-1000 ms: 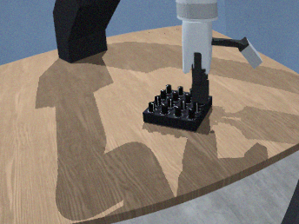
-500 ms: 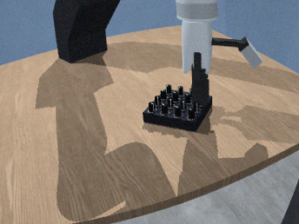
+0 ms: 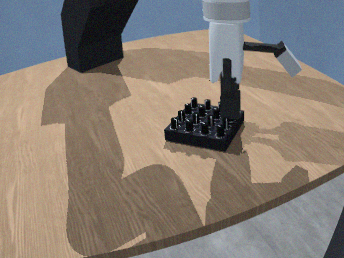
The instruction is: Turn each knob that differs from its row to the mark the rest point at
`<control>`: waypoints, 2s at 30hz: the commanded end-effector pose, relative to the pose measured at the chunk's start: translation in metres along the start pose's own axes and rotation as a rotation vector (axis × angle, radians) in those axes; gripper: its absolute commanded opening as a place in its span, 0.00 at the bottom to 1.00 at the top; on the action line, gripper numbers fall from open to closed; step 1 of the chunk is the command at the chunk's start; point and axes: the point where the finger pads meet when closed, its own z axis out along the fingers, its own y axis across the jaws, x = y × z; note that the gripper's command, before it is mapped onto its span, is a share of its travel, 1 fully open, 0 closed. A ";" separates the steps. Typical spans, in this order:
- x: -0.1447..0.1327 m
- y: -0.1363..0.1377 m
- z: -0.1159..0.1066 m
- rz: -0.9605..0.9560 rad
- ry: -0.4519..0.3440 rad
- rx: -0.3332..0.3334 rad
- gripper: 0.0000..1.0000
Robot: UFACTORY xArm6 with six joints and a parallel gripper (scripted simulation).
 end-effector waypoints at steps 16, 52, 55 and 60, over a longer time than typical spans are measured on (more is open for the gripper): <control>0.001 0.001 -0.025 0.000 0.001 0.000 0.19; -0.021 0.010 -0.037 0.056 -0.011 0.005 0.19; -0.054 0.023 -0.044 0.149 -0.017 0.008 0.19; -0.086 0.035 -0.055 0.254 -0.002 0.001 0.19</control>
